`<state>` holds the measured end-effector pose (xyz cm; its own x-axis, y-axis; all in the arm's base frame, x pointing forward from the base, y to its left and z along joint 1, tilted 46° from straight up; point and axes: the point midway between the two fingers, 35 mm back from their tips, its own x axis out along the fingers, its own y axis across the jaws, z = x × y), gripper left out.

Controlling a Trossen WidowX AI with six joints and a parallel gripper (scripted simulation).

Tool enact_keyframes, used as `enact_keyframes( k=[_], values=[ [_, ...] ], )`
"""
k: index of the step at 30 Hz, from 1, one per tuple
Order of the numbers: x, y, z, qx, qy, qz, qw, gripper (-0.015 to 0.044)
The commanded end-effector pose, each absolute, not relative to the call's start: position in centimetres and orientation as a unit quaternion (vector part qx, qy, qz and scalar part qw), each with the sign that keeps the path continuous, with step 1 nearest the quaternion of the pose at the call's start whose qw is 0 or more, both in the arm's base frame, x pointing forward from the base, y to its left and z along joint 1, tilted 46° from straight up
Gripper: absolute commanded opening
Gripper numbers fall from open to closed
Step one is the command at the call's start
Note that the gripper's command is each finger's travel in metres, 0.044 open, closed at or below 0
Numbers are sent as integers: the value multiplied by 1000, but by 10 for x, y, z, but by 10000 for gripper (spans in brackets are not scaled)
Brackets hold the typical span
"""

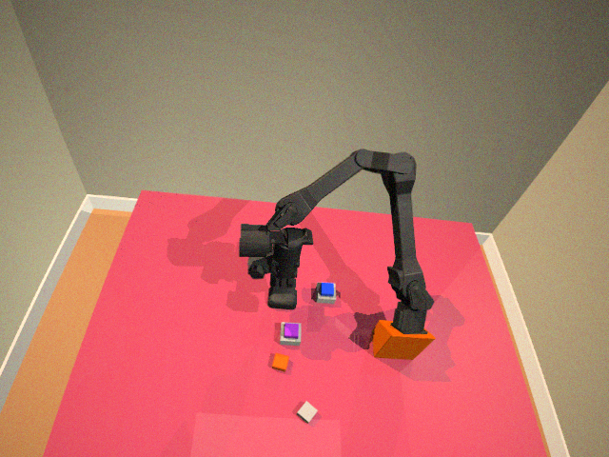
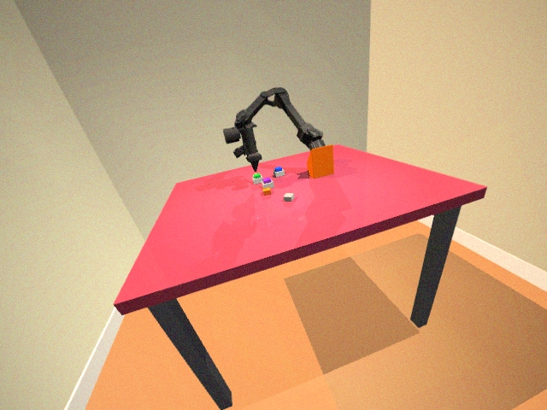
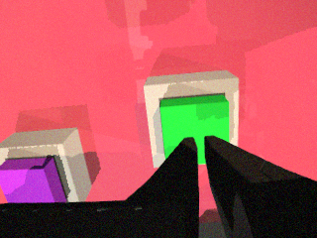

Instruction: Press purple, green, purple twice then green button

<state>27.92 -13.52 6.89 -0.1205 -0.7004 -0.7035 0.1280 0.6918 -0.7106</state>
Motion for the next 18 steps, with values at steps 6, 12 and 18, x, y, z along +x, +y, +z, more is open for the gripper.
enact_keyframes(
  k=[6,12,18],
  values=[
    [275,-146,58,-217,674,-330,624,20],
    [274,-152,53,-217,674,-331,624,20],
    [273,-152,52,-217,674,-331,624,20]
  ],
)
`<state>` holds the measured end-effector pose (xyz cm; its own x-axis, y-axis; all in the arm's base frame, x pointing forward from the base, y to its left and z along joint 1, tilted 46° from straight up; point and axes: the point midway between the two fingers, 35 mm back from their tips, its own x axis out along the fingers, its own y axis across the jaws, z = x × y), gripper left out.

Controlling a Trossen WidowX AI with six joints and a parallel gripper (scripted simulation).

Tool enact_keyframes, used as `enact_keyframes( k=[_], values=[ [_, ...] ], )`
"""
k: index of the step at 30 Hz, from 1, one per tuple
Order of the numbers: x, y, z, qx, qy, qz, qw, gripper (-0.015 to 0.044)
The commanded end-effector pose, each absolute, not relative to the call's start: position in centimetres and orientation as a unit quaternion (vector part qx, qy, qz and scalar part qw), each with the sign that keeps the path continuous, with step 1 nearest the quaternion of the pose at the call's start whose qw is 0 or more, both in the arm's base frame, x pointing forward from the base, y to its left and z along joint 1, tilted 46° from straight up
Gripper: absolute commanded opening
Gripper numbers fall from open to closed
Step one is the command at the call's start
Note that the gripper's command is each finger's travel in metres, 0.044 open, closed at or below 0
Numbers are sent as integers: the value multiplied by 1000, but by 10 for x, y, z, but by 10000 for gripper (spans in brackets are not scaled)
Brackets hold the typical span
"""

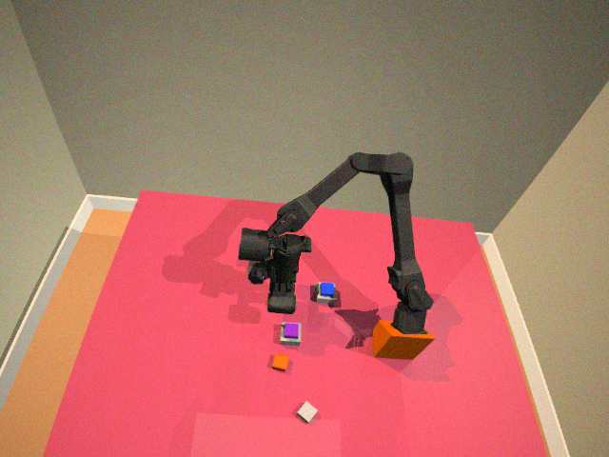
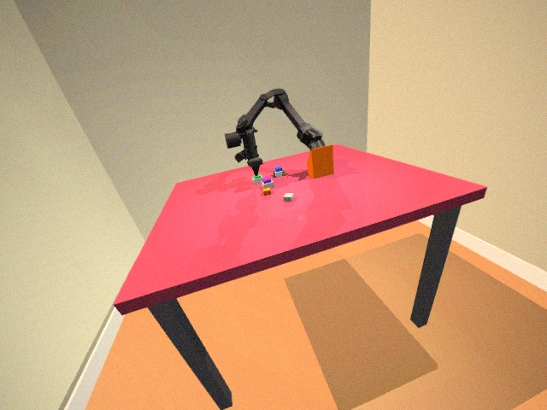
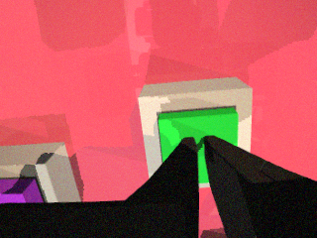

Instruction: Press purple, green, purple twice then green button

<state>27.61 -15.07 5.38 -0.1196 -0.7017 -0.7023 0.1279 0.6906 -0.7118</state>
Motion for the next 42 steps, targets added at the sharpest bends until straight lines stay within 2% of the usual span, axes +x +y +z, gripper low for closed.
enact_keyframes(
  k=[1,13,29,36,42],
  values=[
    [273,-152,52,-217,674,-331,624,20],
    [273,-152,52,-217,674,-331,624,20],
    [286,-85,118,-216,675,-329,624,20],
    [270,-13,50,-214,676,-327,625,20],
    [269,-11,48,-214,676,-328,625,20]
  ],
)
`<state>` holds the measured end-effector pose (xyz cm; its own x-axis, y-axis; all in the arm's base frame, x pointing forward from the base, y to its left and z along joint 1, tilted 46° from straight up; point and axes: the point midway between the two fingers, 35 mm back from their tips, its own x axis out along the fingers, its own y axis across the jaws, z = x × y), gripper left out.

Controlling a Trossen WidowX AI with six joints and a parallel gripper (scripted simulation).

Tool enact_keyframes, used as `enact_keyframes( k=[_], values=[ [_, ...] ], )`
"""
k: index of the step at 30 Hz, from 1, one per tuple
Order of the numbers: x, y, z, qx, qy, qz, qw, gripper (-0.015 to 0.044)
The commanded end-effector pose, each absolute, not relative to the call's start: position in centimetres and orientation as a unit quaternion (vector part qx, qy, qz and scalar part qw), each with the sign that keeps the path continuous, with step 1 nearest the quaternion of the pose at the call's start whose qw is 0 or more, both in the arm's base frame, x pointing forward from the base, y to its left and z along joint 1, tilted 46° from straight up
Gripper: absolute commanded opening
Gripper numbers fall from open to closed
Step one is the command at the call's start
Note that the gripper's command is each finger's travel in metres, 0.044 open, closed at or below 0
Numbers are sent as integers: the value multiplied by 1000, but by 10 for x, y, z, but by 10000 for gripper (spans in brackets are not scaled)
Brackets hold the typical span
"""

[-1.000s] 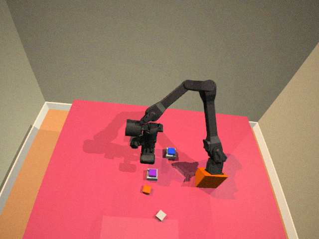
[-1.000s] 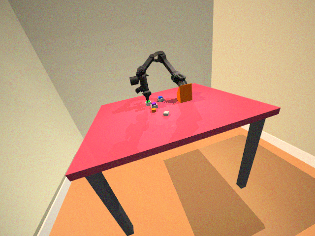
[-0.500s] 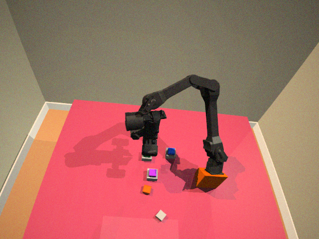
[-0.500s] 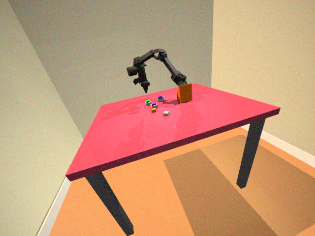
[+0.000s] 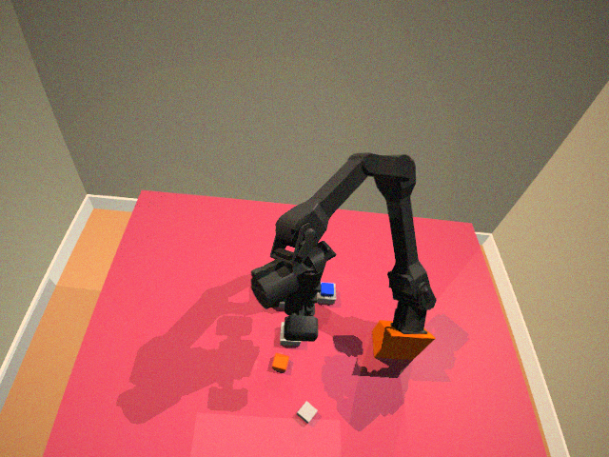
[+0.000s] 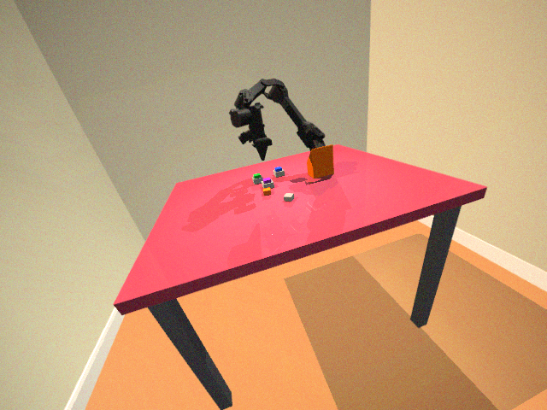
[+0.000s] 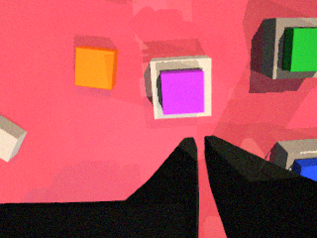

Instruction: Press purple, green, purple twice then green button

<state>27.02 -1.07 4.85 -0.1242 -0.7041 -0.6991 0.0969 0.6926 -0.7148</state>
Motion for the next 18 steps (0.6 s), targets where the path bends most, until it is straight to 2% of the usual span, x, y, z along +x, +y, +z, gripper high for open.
enact_keyframes(
  k=[1,8,18],
  values=[
    [269,-12,47,-214,676,-327,625,20],
    [262,-51,8,-215,676,-327,624,20],
    [261,-61,-2,-215,675,-328,625,20]
  ],
)
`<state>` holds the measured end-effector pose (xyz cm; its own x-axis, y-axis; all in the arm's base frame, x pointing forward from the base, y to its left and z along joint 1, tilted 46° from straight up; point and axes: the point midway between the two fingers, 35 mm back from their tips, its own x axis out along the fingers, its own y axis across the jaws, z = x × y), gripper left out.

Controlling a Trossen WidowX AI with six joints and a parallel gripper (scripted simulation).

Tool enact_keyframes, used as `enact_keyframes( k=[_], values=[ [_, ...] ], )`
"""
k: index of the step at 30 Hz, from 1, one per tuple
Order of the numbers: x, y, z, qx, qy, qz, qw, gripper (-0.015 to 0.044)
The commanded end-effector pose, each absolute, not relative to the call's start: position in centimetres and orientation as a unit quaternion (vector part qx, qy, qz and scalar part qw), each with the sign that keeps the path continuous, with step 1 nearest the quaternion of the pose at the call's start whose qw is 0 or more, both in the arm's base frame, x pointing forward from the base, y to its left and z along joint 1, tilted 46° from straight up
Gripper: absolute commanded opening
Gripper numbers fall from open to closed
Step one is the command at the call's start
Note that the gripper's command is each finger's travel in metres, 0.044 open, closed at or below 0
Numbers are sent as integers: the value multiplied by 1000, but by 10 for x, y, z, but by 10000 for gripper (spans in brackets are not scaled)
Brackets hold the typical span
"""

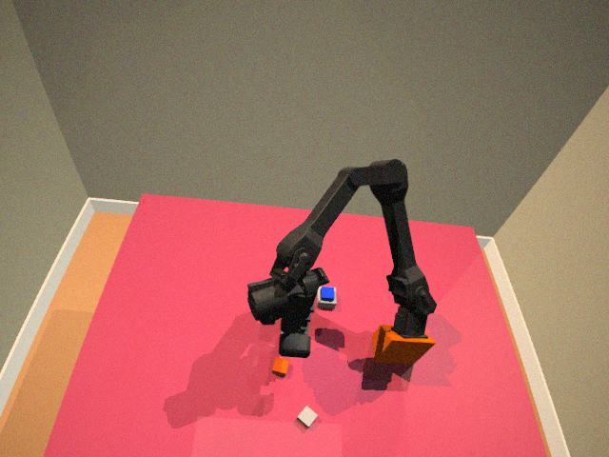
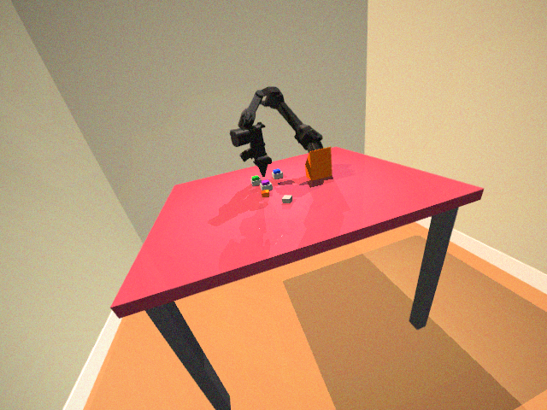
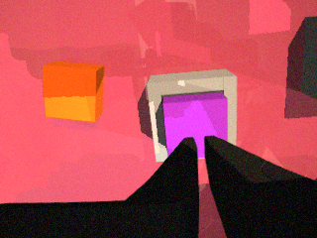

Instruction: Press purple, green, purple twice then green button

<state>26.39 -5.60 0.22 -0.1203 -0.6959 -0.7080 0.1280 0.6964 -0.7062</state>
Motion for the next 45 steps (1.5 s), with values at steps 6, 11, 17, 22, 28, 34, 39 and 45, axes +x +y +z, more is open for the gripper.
enact_keyframes(
  k=[6,11,17,22,28,34,39,45],
  values=[
    [259,-68,-8,-215,675,-328,625,20],
    [258,-73,-14,-215,675,-329,625,20],
    [257,-79,-20,-216,675,-329,624,20],
    [257,-79,-20,-216,675,-329,624,20],
    [257,-79,-20,-216,675,-329,624,20],
    [257,-79,-20,-216,675,-329,624,20],
    [261,-57,3,-215,675,-328,625,20],
    [261,-55,4,-215,675,-328,625,20]
  ],
)
